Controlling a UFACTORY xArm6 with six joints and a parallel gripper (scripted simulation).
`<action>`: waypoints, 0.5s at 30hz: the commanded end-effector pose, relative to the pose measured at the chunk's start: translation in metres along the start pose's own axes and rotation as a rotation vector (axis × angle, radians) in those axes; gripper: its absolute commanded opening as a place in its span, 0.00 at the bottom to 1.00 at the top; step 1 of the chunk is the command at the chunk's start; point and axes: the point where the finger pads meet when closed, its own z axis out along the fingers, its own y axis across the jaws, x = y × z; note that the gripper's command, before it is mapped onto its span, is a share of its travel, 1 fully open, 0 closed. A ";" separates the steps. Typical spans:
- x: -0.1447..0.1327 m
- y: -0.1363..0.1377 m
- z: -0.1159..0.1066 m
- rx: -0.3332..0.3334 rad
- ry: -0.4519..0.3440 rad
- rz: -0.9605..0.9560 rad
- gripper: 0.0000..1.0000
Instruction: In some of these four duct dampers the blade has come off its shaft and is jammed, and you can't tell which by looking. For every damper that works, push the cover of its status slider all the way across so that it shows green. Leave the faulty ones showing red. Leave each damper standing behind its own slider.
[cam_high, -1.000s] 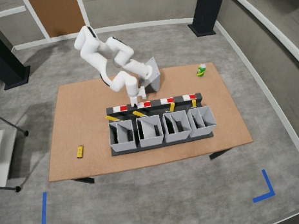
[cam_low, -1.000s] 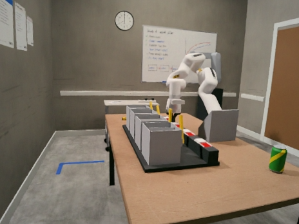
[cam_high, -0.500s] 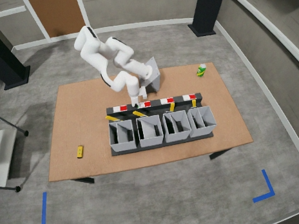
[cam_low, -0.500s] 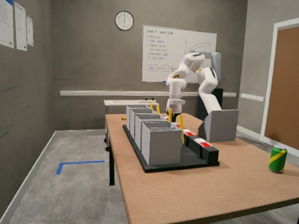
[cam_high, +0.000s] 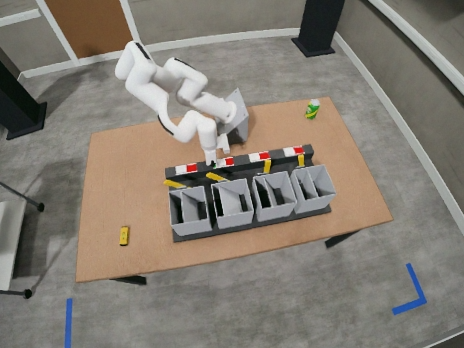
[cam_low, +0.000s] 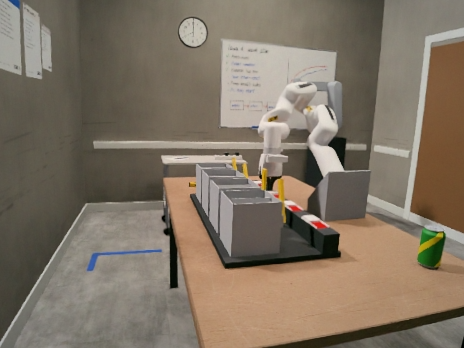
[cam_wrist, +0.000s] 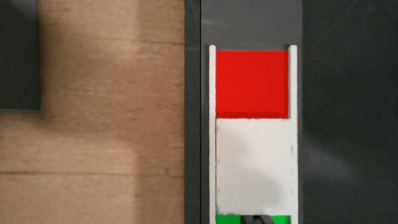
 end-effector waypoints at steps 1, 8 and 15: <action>0.002 0.001 -0.001 -0.002 0.001 0.001 0.00; 0.005 0.001 -0.001 -0.002 0.001 0.001 0.00; 0.010 0.001 -0.001 -0.002 0.001 0.001 0.00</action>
